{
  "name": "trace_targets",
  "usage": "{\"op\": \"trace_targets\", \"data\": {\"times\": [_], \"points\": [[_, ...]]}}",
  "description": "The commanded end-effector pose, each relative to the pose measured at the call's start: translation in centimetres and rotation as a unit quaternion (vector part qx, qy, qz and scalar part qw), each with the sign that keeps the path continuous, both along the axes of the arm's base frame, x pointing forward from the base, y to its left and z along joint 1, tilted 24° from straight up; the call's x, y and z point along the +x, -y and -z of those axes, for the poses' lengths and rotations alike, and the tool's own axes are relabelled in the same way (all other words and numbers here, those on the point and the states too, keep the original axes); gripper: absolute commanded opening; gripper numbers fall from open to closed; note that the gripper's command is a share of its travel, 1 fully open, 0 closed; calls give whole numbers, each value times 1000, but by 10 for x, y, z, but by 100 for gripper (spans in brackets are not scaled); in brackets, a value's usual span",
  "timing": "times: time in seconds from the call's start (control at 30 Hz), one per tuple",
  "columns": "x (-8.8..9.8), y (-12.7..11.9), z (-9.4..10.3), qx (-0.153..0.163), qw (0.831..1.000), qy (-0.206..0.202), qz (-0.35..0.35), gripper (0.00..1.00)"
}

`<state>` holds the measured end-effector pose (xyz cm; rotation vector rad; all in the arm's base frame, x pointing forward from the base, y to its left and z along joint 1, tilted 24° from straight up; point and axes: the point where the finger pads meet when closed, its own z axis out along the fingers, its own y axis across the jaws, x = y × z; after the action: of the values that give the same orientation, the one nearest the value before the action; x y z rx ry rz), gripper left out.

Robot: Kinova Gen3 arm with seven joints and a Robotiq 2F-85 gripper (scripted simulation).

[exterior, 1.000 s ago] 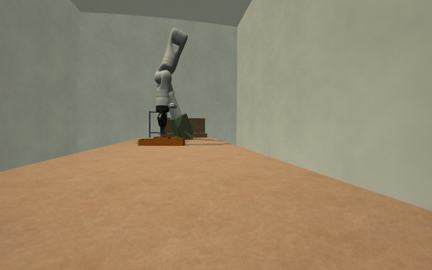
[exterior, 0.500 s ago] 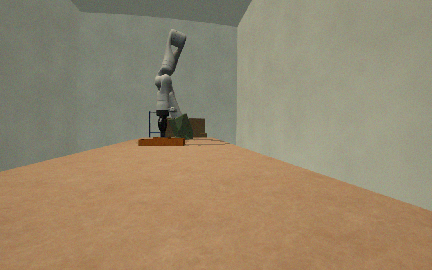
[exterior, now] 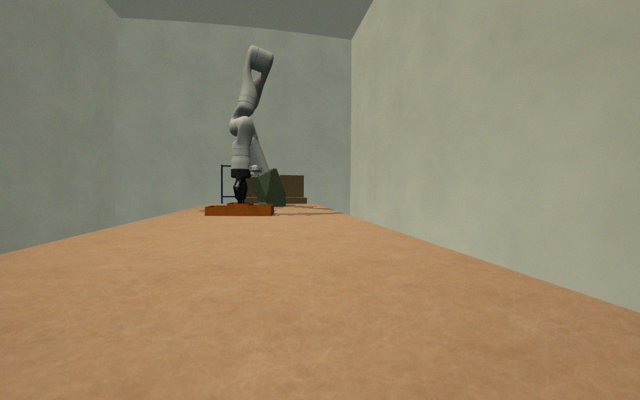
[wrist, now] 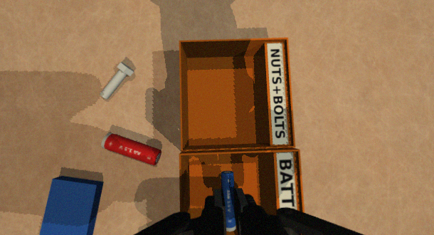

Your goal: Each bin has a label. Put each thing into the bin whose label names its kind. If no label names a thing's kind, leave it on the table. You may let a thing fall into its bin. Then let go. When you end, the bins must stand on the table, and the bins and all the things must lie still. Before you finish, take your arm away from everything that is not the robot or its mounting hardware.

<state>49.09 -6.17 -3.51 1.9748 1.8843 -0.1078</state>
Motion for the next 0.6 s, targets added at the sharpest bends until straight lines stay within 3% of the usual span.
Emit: {"op": "trace_targets", "data": {"times": [0.0, 0.27, 0.3, 0.57], "points": [[0, 2, 0, 0, 1000, 0, 2, 5], [0, 1, 0, 0, 1000, 0, 2, 5], [0, 1, 0, 0, 1000, 0, 2, 24], [0, 1, 0, 0, 1000, 0, 2, 24]]}}
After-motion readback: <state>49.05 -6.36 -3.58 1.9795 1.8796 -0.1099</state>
